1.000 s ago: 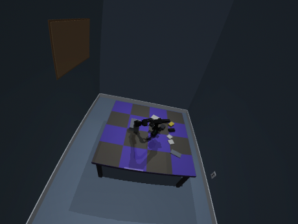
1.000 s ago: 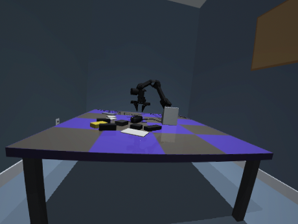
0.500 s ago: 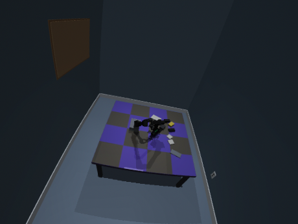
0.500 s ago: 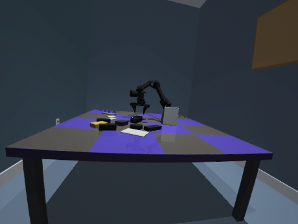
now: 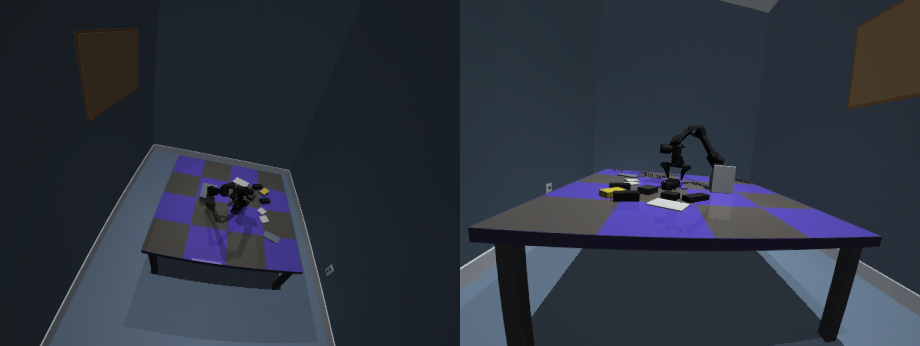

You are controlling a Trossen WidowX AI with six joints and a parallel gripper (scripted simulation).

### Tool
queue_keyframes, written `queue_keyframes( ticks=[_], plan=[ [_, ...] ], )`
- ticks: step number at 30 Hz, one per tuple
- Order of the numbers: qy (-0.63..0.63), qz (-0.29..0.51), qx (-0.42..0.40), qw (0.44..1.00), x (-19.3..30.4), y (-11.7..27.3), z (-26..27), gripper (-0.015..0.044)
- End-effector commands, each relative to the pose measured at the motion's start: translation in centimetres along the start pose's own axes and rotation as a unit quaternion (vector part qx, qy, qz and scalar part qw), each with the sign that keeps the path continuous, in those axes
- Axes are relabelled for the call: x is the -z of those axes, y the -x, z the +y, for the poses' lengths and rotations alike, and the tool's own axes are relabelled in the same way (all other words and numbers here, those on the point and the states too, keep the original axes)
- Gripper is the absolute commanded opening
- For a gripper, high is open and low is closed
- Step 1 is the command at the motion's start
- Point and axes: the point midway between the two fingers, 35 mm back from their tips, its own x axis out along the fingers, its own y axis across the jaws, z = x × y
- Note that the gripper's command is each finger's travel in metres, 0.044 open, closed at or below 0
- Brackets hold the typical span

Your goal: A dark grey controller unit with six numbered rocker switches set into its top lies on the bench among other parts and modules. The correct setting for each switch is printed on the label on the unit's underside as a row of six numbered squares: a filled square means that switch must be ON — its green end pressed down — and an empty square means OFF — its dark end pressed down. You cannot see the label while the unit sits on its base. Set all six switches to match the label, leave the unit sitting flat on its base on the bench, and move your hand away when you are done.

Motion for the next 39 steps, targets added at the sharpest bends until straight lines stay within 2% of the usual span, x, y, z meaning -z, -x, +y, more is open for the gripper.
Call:
queue_keyframes(
  ticks=[1,9,12,27,37,39],
  plan=[
    [0.006,-0.004,-0.001,1.0,-0.12,-0.64,-0.2,0.044],
    [0.006,-0.005,-0.001,1.0,-0.22,-1.62,-0.26,0.044],
    [0.006,-0.005,-0.001,1.0,-0.22,-1.62,-0.26,0.0361],
    [0.006,-0.005,-0.001,1.0,-0.22,-1.62,-0.26,0.0261],
    [0.005,-0.004,-0.001,1.0,0.34,-1.62,-0.19,0.0],
    [0.005,-0.004,-0.001,1.0,0.54,-1.62,-0.17,0.0]
  ],
)
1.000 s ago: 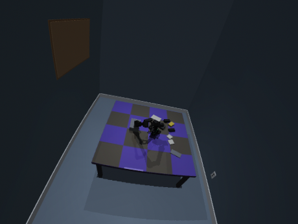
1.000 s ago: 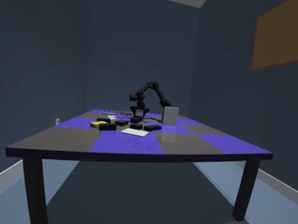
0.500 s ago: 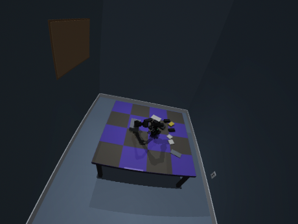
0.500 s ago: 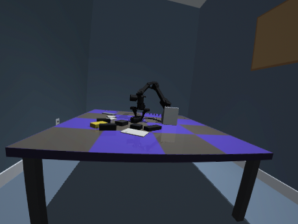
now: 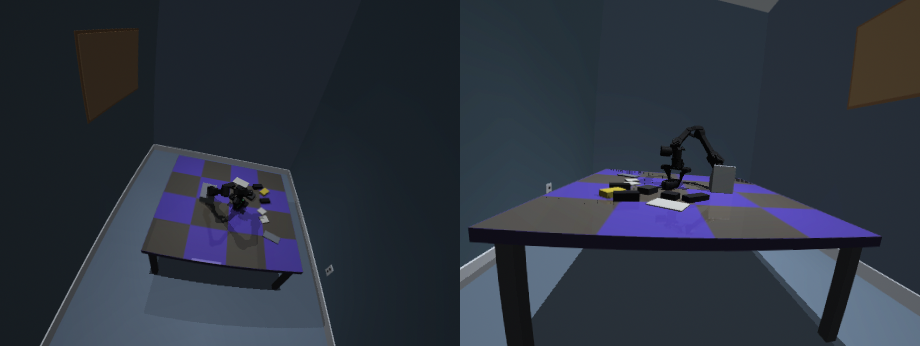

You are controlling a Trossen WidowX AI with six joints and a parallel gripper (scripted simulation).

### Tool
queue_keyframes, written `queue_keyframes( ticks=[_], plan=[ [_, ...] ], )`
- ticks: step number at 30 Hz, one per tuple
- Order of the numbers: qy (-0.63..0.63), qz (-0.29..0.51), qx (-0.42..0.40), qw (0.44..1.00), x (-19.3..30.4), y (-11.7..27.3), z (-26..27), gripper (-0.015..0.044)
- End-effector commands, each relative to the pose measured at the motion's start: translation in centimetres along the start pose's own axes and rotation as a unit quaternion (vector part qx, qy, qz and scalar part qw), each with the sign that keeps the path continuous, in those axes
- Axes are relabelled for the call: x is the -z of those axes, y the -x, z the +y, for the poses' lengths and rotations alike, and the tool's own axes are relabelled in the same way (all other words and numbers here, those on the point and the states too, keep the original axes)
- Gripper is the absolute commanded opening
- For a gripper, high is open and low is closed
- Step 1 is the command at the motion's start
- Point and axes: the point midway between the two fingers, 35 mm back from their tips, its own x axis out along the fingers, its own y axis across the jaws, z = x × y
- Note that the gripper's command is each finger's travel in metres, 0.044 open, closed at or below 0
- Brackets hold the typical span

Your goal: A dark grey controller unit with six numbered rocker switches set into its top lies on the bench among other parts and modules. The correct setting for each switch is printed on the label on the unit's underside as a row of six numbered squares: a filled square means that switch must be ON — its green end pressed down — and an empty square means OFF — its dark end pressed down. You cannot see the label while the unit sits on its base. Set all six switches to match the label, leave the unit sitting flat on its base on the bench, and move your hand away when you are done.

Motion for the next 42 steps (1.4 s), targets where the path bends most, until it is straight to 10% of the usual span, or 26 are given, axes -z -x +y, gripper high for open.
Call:
queue_keyframes(
  ticks=[1,19,36,42],
  plan=[
    [-0.001,0.004,0.0,1.0,0.7,0.0,0.2,0.0],
    [-0.002,0.005,0.0,1.0,2.2,0.2,0.4,0.0],
    [-0.001,0.005,0.0,1.0,1.3,4.8,0.1,0.044],
    [-0.001,0.005,0.0,1.0,1.3,5.0,0.1,0.044]
  ],
)
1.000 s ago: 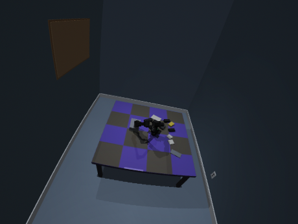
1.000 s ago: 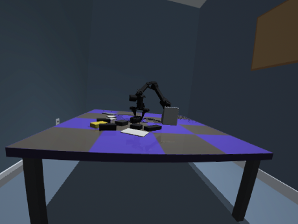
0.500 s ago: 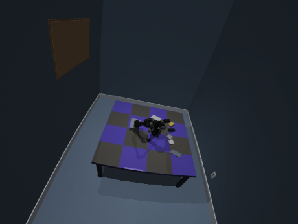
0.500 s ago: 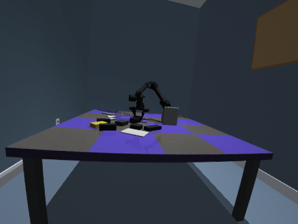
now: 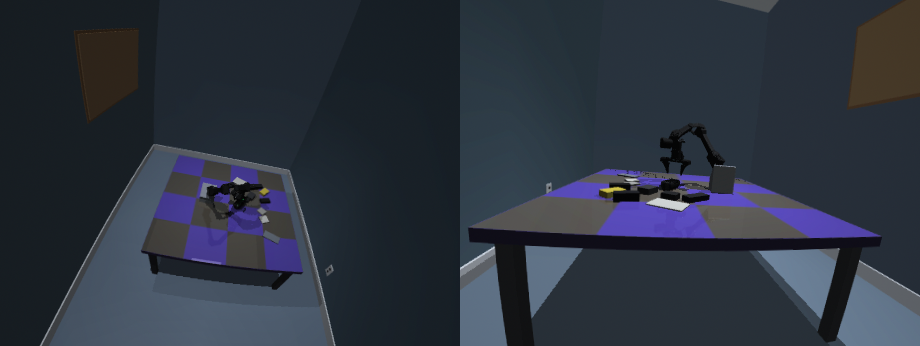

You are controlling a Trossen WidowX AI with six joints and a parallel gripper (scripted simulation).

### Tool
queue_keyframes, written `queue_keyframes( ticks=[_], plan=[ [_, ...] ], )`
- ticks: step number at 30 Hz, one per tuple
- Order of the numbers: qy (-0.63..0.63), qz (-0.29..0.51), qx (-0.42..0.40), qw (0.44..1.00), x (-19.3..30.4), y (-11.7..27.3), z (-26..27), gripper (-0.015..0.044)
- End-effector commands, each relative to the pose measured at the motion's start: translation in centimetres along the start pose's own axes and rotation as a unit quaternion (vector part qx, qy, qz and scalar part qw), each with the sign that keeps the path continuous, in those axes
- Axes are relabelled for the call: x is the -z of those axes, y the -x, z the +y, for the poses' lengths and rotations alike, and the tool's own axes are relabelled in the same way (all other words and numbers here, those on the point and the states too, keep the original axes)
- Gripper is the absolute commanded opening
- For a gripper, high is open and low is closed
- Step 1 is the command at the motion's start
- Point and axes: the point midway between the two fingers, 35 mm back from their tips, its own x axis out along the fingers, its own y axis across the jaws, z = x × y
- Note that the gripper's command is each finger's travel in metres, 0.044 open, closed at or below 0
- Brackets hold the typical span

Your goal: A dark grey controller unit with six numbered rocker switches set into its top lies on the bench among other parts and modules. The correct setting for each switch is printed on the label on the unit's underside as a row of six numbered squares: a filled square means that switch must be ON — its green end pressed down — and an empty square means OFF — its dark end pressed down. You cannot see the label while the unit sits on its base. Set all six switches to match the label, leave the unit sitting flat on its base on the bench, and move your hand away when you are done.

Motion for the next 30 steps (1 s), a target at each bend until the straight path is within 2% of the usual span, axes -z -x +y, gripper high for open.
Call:
queue_keyframes(
  ticks=[1,4,6,11,21,30],
  plan=[
    [-0.005,0.001,0.004,1.0,0.0,0.2,0.0,0.044],
    [-0.005,0.001,0.004,1.0,0.0,0.2,0.0,0.044],
    [-0.004,0.002,0.005,1.0,0.1,1.2,0.1,0.0387],
    [0.0,-0.001,0.005,1.0,-0.1,7.8,0.0,0.0256],
    [0.0,-0.001,0.005,1.0,-0.1,8.0,0.0,0.0],
    [0.0,-0.001,0.005,1.0,-0.1,8.0,0.0,0.0]
  ],
)
